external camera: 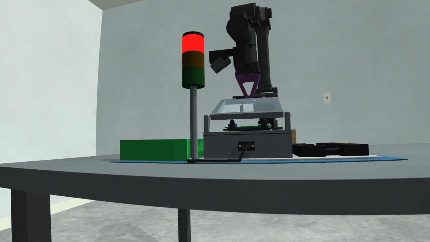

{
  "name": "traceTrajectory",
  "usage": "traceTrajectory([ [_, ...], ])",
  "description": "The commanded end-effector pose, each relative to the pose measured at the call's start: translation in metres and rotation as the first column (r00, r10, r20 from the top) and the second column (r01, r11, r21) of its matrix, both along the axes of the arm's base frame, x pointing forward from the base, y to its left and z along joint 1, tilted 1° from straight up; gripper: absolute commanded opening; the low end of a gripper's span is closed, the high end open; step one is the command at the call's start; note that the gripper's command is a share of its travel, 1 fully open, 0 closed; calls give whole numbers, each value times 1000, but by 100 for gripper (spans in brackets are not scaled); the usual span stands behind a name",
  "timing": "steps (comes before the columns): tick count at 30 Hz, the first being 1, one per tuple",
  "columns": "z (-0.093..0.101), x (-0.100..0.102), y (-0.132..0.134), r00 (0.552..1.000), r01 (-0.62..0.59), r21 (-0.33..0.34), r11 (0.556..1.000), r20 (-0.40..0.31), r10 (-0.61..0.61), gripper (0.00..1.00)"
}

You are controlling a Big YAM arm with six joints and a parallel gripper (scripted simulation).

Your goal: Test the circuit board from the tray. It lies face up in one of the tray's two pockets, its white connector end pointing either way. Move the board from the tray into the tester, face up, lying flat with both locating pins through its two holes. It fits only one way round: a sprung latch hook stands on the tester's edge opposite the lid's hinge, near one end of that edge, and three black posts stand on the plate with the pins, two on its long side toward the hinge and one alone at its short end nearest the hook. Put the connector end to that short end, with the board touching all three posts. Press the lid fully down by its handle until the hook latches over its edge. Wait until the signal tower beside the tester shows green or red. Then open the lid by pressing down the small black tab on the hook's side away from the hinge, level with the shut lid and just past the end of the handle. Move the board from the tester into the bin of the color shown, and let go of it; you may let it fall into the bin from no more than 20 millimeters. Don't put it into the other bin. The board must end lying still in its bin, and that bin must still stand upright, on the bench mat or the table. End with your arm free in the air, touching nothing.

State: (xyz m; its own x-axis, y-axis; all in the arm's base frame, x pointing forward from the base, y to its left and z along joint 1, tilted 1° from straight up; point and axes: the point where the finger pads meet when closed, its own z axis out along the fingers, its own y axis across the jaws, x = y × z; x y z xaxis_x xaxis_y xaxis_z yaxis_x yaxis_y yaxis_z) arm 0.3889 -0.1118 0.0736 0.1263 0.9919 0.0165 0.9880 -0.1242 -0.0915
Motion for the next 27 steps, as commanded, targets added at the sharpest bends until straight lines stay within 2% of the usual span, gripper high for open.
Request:
traceTrajectory([
  [1,68,44,-5,988,-2,-45,999,152,9,0],
  [23,94,63,-7,988,-1,-44,999,154,8,0],
  [25,94,63,-7,988,-1,-44,999,154,8,0],
  [27,84,71,-8,993,-2,-35,999,119,7,0],
])
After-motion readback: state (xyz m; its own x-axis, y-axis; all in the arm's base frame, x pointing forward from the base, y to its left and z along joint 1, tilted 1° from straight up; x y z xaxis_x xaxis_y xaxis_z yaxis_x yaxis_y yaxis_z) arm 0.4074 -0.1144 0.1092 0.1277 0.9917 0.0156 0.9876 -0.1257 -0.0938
